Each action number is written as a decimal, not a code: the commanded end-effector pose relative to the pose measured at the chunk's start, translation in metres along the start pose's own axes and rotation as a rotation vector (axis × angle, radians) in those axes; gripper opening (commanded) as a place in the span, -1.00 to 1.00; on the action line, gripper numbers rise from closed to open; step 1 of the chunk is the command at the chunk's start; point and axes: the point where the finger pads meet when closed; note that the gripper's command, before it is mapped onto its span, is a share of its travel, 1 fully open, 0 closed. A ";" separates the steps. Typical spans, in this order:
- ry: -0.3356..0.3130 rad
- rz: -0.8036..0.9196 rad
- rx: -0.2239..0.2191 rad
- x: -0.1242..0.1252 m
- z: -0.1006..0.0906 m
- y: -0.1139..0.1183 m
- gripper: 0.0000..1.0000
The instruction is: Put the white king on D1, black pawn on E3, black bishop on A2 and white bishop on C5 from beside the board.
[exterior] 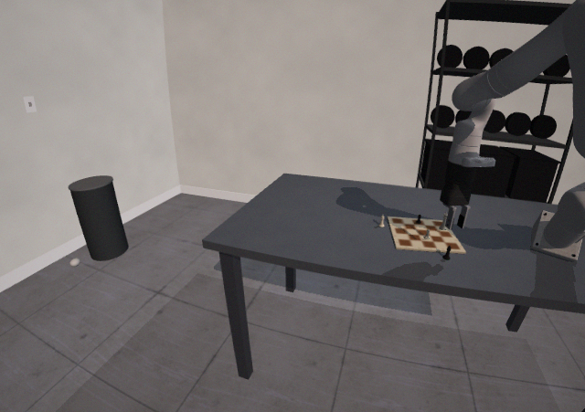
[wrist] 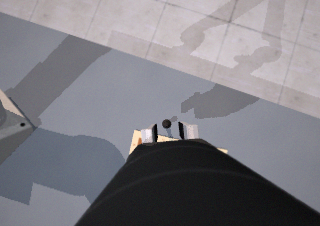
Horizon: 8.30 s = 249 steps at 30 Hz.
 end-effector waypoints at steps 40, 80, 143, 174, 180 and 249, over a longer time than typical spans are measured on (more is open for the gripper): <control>0.003 0.016 -0.006 0.002 0.004 0.001 0.45; 0.003 0.017 -0.006 0.002 0.048 0.001 0.45; 0.003 0.017 -0.006 0.001 0.051 0.000 0.45; 0.003 0.017 -0.006 0.001 0.051 0.000 0.45; 0.003 0.017 -0.006 0.001 0.051 0.000 0.45; 0.002 0.017 -0.006 0.001 0.075 0.000 0.45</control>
Point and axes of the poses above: the point where the finger pads meet when closed, its own z axis out along the fingers, its own y axis across the jaws, x = y × z, and after that the axes turned 9 degrees about z, right-handed
